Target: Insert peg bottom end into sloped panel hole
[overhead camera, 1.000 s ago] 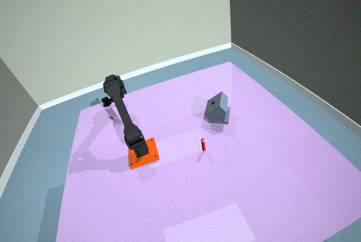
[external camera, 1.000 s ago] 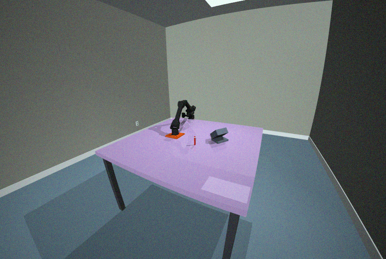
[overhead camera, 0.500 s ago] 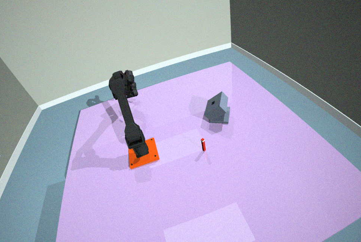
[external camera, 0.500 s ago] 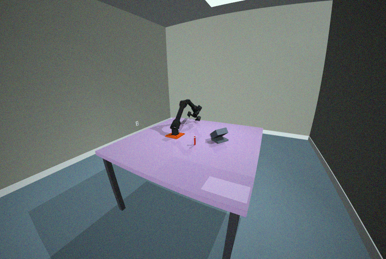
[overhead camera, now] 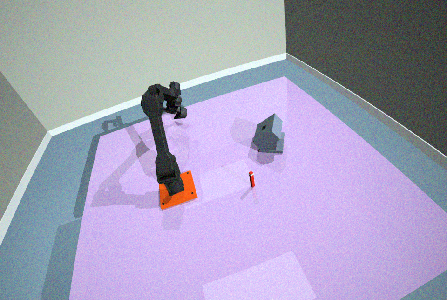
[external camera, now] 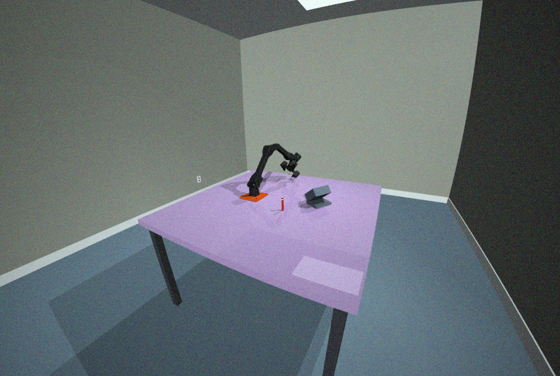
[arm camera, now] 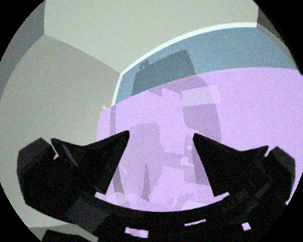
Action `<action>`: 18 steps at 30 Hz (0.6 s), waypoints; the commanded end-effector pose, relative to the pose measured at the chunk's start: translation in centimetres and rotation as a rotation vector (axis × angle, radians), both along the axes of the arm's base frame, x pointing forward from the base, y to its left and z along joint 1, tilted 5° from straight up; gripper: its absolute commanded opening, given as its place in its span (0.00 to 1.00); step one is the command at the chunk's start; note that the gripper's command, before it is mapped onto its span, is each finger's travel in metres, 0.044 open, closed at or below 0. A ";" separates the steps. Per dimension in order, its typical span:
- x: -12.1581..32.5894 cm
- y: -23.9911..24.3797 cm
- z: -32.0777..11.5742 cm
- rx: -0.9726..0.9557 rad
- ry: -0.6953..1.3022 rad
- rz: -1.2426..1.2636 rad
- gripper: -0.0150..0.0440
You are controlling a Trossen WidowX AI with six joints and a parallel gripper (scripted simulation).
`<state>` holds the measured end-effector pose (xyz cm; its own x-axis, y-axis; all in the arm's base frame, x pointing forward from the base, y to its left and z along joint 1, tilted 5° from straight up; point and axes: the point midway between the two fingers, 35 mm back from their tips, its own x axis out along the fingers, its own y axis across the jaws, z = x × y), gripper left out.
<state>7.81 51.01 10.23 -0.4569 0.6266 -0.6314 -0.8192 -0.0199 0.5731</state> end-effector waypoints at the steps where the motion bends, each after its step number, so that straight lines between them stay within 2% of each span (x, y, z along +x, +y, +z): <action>1: 2.9 -1.1 -0.3 -0.067 0.040 -0.119 1.00; 18: 12.5 -6.0 -0.7 -0.257 0.200 -0.548 1.00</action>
<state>18.46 46.34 9.84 -0.2717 0.6499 -0.7098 -0.6157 0.4495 0.6472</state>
